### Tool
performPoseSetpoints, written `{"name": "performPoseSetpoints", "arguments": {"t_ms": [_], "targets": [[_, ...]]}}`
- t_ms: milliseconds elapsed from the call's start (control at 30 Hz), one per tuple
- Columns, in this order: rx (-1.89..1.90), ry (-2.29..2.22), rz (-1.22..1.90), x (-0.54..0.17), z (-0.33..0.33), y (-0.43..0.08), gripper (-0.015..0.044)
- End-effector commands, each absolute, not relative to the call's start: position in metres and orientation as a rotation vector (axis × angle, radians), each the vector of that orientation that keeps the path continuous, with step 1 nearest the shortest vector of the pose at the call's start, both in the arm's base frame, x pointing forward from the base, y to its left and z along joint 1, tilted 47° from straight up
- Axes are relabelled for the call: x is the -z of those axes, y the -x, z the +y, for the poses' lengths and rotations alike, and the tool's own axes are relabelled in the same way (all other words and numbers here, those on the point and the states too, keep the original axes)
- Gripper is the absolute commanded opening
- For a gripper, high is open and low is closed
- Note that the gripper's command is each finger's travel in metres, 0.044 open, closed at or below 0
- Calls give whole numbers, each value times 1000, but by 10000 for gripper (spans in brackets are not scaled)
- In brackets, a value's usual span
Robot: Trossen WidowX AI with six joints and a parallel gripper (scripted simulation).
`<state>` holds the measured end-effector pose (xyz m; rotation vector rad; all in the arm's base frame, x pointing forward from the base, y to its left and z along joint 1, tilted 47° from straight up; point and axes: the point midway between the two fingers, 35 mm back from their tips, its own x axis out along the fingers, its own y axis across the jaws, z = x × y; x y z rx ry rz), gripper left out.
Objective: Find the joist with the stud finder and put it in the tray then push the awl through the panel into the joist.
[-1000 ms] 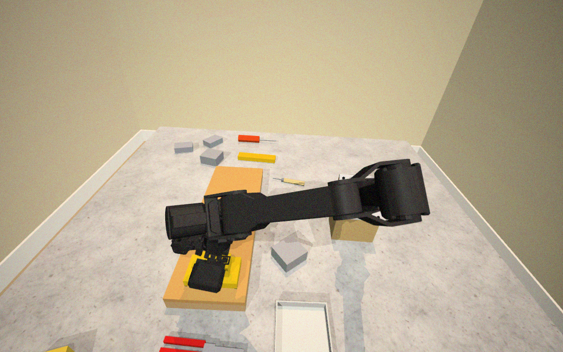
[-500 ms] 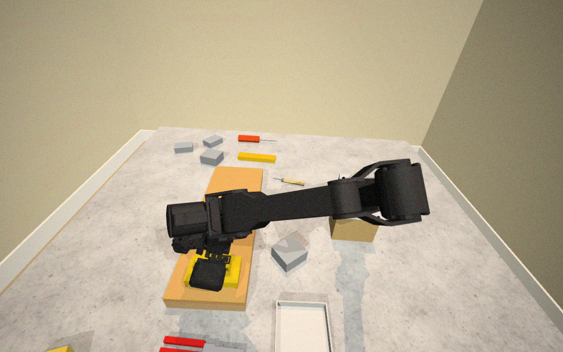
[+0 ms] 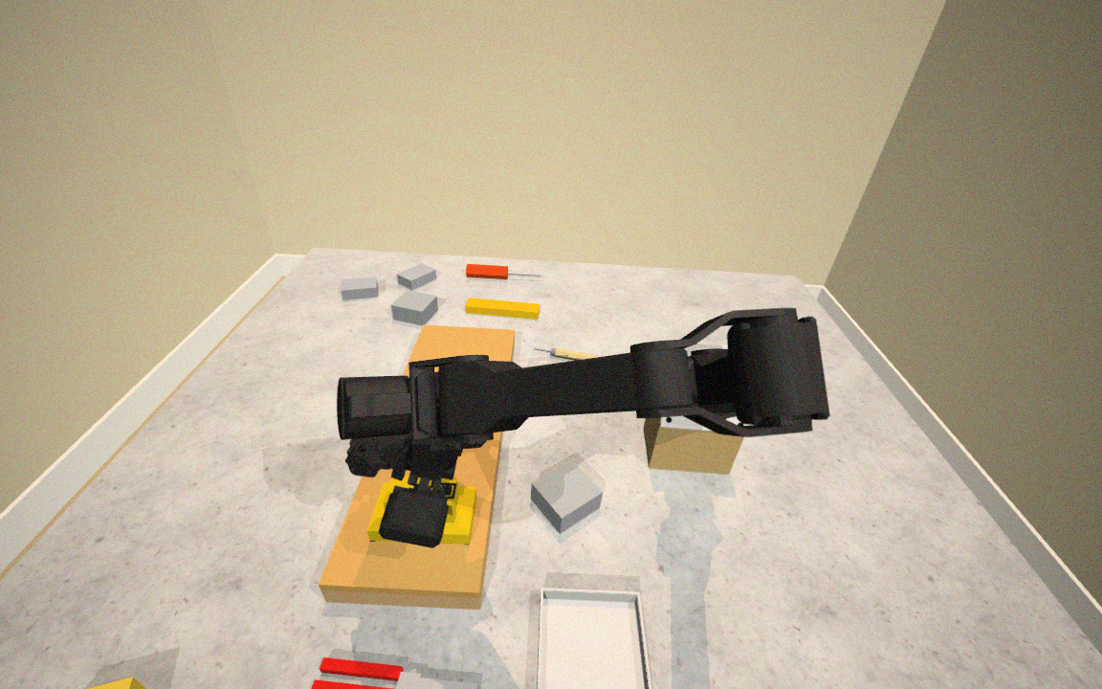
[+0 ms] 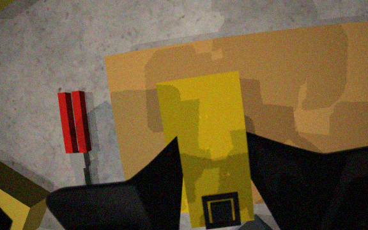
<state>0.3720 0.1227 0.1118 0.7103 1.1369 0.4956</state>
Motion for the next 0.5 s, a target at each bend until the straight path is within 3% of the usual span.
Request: {"name": "performPoseSetpoints", "arguments": {"t_ms": [0, 467], "targets": [[-491, -713, 1141, -103, 115, -372, 0], [-490, -713, 1142, -85, 99, -372, 0]]}}
